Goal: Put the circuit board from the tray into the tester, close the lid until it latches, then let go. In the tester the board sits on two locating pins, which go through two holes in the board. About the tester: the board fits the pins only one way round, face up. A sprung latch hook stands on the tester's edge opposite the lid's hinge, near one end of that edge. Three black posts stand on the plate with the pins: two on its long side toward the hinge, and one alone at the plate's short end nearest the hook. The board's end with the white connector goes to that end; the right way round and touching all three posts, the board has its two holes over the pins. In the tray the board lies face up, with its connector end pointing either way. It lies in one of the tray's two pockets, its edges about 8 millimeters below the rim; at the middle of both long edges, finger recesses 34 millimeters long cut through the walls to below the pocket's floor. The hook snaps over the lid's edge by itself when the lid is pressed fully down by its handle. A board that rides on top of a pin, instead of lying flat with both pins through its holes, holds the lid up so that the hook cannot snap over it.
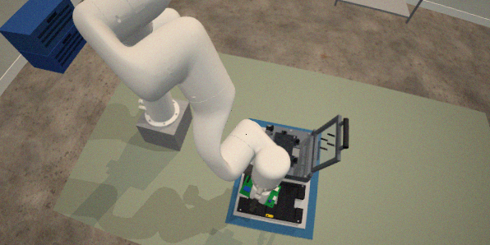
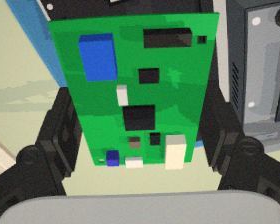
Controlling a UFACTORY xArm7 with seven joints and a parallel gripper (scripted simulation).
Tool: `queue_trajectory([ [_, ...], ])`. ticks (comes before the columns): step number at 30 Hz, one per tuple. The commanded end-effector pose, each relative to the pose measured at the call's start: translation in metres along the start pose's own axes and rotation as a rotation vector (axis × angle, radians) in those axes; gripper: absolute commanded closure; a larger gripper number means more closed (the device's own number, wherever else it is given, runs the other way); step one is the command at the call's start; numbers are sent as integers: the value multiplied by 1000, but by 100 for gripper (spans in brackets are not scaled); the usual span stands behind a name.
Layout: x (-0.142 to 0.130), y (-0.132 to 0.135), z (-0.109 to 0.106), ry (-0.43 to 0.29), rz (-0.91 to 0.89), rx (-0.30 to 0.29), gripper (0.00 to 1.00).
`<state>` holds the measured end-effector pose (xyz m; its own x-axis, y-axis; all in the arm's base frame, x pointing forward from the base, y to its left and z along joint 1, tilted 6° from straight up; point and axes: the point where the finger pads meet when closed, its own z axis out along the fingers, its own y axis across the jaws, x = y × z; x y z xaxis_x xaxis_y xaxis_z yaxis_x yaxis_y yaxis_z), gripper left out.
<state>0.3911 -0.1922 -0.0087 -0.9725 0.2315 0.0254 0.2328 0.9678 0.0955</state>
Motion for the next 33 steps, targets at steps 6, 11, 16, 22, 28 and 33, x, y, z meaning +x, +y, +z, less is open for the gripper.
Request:
queue_trajectory([
  [6,-1,-1,-1,-5,-245,-4,21],
  [11,-1,-1,-1,-6,-378,-3,21],
  [16,-1,-1,-1,-6,-458,-3,21],
  [22,-1,-1,-1,-6,-614,-3,21],
  [28,-1,-1,-1,-6,-766,-2,21],
  [33,-1,-1,-1,-7,-840,-2,21],
])
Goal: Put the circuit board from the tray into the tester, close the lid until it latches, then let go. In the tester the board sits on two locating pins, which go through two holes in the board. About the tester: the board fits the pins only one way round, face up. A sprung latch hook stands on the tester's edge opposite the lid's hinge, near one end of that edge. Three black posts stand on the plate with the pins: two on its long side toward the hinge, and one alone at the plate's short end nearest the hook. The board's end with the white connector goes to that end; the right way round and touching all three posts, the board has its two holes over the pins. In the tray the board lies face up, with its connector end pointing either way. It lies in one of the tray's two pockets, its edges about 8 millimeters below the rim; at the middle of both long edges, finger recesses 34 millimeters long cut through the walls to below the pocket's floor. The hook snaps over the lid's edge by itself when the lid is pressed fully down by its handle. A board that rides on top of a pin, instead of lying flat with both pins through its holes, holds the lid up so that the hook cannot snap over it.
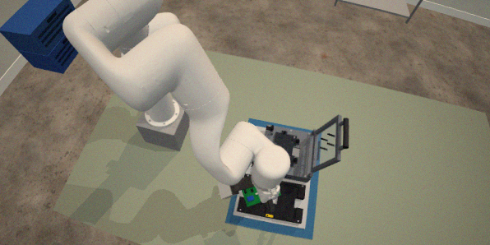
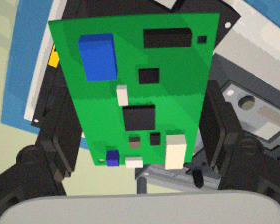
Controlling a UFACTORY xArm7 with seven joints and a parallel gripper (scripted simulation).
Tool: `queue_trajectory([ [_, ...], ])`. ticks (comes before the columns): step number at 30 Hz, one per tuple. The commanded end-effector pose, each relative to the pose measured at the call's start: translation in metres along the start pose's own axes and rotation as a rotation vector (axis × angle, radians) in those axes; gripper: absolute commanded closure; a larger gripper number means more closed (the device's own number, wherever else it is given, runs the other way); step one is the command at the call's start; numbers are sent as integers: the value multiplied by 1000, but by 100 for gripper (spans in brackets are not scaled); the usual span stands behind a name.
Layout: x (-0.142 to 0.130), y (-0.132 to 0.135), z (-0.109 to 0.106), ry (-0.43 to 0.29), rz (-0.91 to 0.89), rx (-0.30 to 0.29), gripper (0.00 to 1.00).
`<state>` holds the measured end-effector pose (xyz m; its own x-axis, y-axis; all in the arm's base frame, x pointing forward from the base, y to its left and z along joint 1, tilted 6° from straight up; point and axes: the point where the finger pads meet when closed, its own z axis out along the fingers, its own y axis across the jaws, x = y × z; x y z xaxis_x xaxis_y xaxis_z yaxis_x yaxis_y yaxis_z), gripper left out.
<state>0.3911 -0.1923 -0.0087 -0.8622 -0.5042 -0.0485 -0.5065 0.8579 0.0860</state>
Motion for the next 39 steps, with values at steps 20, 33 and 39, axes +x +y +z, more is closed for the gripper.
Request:
queue_trajectory([
  [20,-1,-1,-1,-6,-472,1,21],
  [33,-1,-1,-1,-6,-669,2,21],
  [39,-1,-1,-1,-6,-758,2,21],
])
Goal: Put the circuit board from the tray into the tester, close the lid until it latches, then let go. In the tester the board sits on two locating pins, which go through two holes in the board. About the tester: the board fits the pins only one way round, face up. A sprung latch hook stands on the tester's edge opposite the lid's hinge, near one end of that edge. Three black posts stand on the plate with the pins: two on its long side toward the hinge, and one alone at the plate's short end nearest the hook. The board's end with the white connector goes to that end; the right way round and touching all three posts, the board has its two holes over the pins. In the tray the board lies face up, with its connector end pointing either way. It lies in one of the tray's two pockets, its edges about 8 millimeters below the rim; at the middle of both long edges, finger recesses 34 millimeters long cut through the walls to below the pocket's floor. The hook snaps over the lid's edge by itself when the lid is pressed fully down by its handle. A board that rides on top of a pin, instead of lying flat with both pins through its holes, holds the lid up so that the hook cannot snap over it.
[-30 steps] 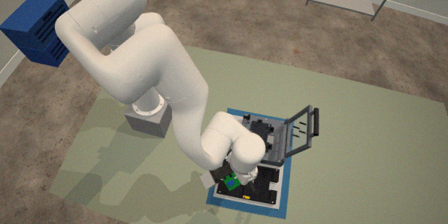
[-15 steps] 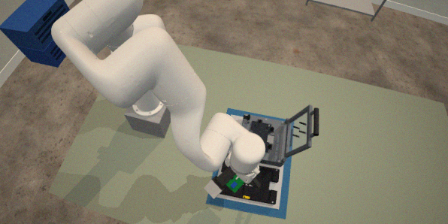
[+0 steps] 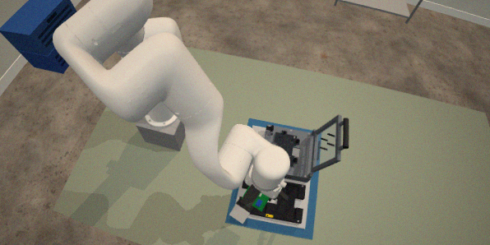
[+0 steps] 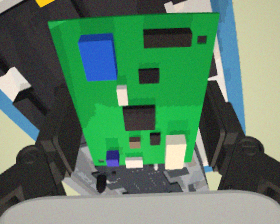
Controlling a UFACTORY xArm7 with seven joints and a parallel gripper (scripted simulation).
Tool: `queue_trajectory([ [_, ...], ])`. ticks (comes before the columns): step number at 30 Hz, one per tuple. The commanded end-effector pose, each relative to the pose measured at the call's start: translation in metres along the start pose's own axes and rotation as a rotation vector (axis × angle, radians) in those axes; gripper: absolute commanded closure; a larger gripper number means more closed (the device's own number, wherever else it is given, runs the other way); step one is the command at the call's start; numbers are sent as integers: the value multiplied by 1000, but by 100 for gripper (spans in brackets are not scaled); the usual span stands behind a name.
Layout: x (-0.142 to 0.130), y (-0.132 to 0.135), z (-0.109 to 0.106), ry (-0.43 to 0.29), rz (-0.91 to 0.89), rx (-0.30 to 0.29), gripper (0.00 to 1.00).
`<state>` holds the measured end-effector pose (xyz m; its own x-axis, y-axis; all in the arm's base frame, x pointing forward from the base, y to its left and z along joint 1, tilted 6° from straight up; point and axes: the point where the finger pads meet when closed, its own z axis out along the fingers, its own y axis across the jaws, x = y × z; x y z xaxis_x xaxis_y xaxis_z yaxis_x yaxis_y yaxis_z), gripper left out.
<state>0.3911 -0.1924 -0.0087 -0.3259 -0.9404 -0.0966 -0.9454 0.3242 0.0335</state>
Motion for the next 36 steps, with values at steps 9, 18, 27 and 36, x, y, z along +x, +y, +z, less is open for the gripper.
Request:
queue_trajectory([
  [9,0,-1,-1,-1,-138,4,21],
  [18,0,-1,-1,0,-224,4,21],
  [27,0,-1,-1,0,-271,4,21],
  [36,0,-1,-1,0,-309,4,21],
])
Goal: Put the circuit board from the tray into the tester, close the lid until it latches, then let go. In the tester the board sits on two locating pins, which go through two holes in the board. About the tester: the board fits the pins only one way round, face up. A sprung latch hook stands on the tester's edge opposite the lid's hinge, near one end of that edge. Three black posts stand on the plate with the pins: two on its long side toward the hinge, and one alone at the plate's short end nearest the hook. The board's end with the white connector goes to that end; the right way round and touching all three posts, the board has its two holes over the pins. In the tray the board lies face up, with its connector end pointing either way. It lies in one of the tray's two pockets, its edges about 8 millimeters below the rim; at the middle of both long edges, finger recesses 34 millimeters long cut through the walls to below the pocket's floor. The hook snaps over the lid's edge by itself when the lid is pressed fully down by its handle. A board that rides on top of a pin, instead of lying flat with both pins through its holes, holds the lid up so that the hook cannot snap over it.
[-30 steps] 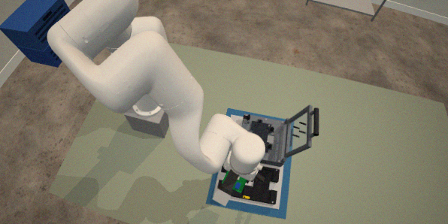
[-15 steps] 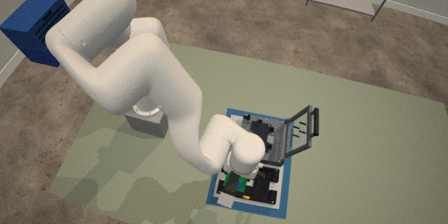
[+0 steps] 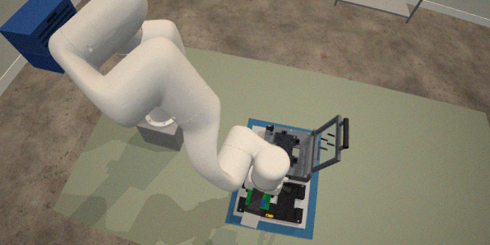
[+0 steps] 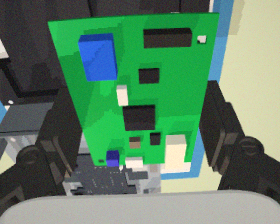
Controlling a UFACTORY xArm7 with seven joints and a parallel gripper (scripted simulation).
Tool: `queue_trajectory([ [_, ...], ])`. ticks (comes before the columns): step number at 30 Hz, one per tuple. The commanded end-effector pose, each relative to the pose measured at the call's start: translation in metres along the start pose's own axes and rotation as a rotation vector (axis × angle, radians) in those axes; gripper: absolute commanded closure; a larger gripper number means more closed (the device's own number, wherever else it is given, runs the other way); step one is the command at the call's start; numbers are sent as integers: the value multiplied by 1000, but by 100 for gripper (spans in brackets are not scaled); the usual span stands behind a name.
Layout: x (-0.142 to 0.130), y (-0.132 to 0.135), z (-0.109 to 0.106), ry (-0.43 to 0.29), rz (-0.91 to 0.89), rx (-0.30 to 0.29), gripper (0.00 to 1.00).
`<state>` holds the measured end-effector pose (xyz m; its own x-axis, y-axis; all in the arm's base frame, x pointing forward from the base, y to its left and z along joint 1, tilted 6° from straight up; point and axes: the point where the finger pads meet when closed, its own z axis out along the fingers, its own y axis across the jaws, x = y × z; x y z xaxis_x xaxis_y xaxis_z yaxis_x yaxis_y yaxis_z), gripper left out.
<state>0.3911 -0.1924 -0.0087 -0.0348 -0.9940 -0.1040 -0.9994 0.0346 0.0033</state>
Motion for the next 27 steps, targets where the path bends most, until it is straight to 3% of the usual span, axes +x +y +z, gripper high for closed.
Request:
queue_trajectory([
  [1,1,-1,-1,2,-14,3,21],
  [27,1,-1,-1,2,-32,3,21],
])
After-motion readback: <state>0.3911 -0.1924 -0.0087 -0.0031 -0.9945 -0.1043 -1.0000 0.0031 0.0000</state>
